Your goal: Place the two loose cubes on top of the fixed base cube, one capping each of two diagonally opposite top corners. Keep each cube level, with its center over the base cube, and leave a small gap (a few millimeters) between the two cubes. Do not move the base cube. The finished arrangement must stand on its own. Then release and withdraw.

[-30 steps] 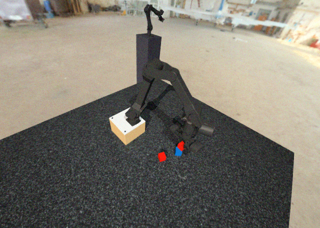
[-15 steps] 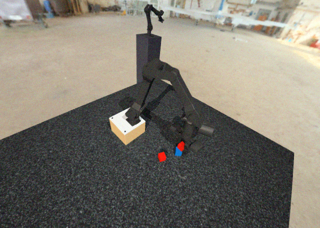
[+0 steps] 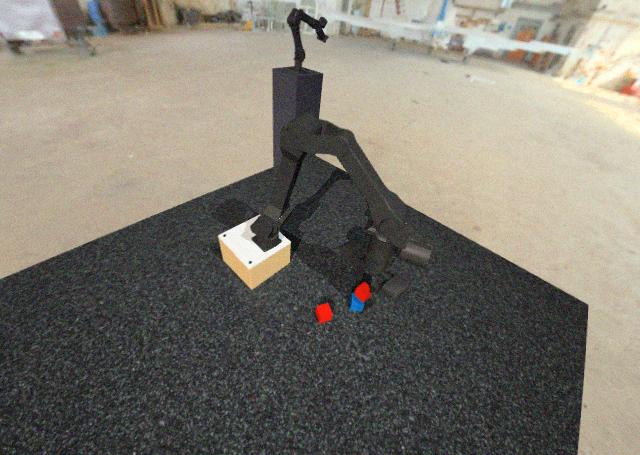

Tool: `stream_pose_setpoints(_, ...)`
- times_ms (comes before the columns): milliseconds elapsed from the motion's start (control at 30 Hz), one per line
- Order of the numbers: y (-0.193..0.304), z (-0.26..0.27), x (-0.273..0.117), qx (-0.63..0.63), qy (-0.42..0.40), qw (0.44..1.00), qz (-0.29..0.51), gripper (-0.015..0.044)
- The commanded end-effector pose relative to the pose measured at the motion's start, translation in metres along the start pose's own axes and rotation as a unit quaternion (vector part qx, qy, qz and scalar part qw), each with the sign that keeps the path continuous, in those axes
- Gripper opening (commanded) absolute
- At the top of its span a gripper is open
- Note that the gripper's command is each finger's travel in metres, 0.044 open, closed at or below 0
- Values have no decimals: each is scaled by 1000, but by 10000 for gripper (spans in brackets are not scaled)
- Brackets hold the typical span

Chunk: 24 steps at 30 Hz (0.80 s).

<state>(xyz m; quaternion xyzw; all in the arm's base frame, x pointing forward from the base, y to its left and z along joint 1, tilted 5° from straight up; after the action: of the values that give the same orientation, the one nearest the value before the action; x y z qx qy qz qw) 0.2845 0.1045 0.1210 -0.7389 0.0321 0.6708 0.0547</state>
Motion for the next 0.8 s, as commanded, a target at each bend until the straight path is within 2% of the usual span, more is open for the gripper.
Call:
stream_pose_setpoints(0,0,0,-8,1,4,1000,-2,205)
stream_pose_setpoints(167,0,0,-10,1,4,1000,-2,205)
stream_pose_setpoints(233,5,0,-9,7,2,1000,-1,258)
stream_pose_setpoints(267,12,0,-12,16,2,1000,0,265)
stream_pose_setpoints(633,99,21,-43,139,4,990,4,265)
stream_pose_setpoints(767,115,30,-49,166,5,986,5,265)
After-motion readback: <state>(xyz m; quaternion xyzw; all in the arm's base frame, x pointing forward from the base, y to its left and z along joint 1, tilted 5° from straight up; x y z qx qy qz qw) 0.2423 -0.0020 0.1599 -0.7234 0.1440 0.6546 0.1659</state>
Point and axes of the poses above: the point midway between the two fingers, 35 mm back from their tips, its own x axis out along the fingers, its own z axis across the jaws, y = z × x, the point moved 8 cm from there along -x, back along the fingers
